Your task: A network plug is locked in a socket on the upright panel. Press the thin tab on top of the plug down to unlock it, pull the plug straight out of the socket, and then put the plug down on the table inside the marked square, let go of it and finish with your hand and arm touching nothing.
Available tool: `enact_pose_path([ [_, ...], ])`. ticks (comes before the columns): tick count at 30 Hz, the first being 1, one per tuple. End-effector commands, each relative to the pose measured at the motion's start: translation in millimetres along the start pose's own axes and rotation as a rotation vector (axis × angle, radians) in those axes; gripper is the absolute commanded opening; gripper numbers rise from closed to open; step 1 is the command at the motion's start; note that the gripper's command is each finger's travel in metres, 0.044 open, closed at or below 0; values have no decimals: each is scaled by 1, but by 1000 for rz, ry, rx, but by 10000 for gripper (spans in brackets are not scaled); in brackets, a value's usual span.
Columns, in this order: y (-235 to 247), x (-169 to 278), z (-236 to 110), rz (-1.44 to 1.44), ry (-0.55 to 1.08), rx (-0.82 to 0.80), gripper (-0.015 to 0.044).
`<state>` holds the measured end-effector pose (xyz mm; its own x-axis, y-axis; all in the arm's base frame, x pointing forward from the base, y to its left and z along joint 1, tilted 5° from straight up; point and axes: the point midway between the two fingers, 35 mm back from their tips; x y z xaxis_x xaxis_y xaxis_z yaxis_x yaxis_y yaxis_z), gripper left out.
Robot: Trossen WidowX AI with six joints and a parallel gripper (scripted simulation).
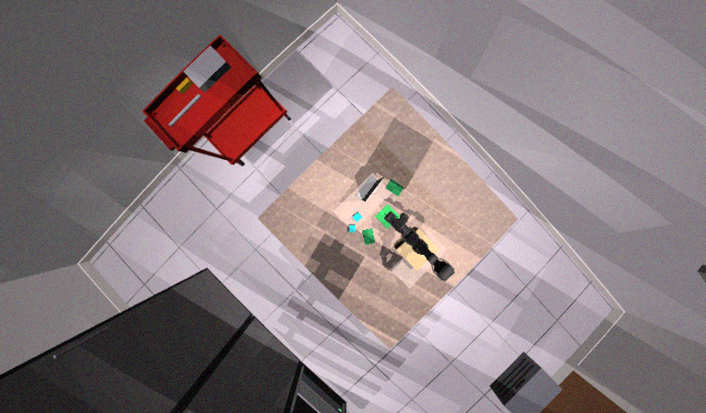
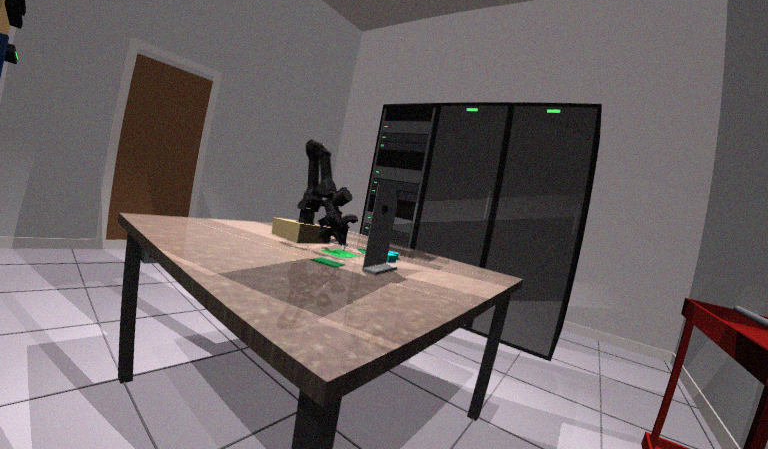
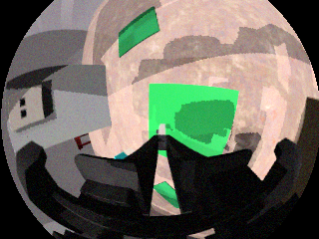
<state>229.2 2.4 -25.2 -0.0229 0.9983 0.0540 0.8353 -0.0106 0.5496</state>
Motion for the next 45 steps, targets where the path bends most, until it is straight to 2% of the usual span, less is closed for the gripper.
enact_pose_path([
  [1,-6,0,3,5,-3,13,0],
  [45,-11,3,14,1,0,5,0],
])
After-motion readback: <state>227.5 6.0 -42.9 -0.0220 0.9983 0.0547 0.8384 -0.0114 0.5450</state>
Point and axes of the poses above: the point midway between the two fingers, 35 mm back from their tips, its own z axis out along the fingers, its own y axis across the jaws, x = y × z, and after that the axes turned 1 degree about -z, right-handed
